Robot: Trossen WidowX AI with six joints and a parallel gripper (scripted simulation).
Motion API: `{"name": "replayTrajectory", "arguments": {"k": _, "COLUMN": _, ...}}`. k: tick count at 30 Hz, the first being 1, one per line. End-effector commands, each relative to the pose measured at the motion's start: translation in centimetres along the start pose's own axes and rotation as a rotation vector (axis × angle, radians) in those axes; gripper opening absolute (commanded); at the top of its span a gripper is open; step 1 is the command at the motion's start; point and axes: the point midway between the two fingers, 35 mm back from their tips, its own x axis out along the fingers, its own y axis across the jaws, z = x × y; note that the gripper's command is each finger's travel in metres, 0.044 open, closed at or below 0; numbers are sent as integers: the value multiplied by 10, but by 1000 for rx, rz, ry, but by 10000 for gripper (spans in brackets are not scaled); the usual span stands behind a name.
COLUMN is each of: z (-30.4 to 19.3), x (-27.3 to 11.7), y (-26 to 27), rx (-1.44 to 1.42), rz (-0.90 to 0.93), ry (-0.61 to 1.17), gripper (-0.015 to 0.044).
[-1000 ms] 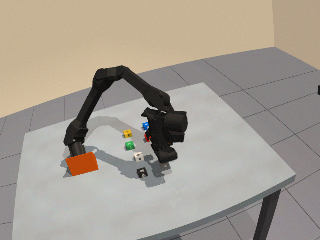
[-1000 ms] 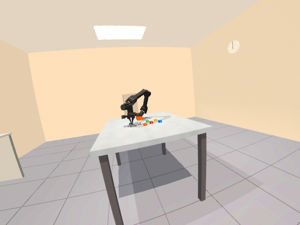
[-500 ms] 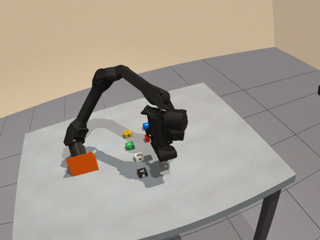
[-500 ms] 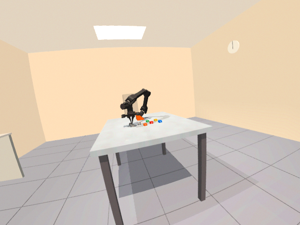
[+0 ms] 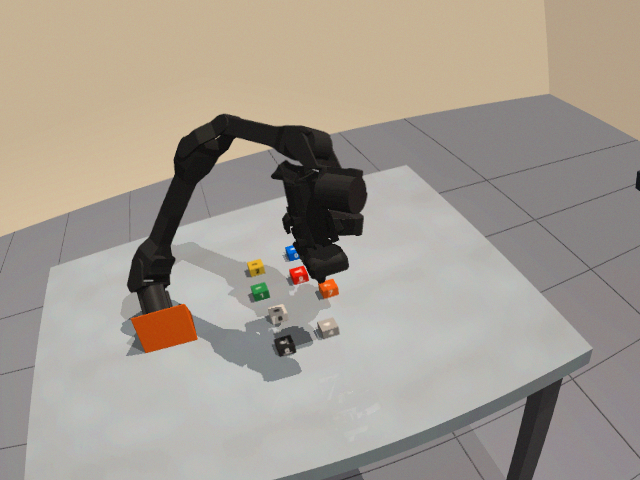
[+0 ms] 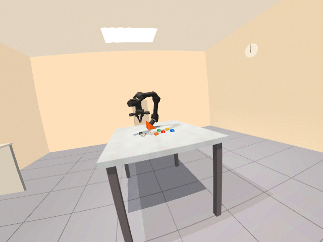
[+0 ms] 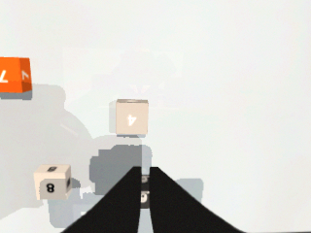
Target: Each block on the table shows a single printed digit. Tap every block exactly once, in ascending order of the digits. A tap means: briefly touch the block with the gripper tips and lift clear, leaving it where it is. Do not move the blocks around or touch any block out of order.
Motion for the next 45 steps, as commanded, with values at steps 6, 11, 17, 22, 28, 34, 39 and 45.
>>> {"name": "replayTrajectory", "arguments": {"k": 6, "z": -80, "x": -3, "y": -9, "rx": -3, "rz": 3, "ry": 22, "gripper": 20}}
{"name": "replayTrajectory", "arguments": {"k": 11, "z": -89, "x": -3, "y": -9, "rx": -3, "rz": 4, "ry": 22, "gripper": 20}}
{"name": "replayTrajectory", "arguments": {"k": 17, "z": -87, "x": 31, "y": -10, "rx": -3, "rz": 4, "ry": 21, "gripper": 20}}
{"name": "replayTrajectory", "arguments": {"k": 22, "z": -90, "x": 78, "y": -8, "rx": -4, "rz": 6, "ry": 21, "gripper": 20}}
{"name": "replayTrajectory", "arguments": {"k": 28, "z": -90, "x": 81, "y": -8, "rx": -4, "rz": 6, "ry": 21, "gripper": 20}}
{"name": "replayTrajectory", "arguments": {"k": 34, "z": -90, "x": 90, "y": -8, "rx": -4, "rz": 6, "ry": 21, "gripper": 20}}
{"name": "replayTrajectory", "arguments": {"k": 39, "z": -90, "x": 98, "y": -8, "rx": -4, "rz": 6, "ry": 21, "gripper": 20}}
{"name": "replayTrajectory", "arguments": {"k": 45, "z": -91, "x": 108, "y": -8, "rx": -4, "rz": 7, "ry": 20, "gripper": 20}}
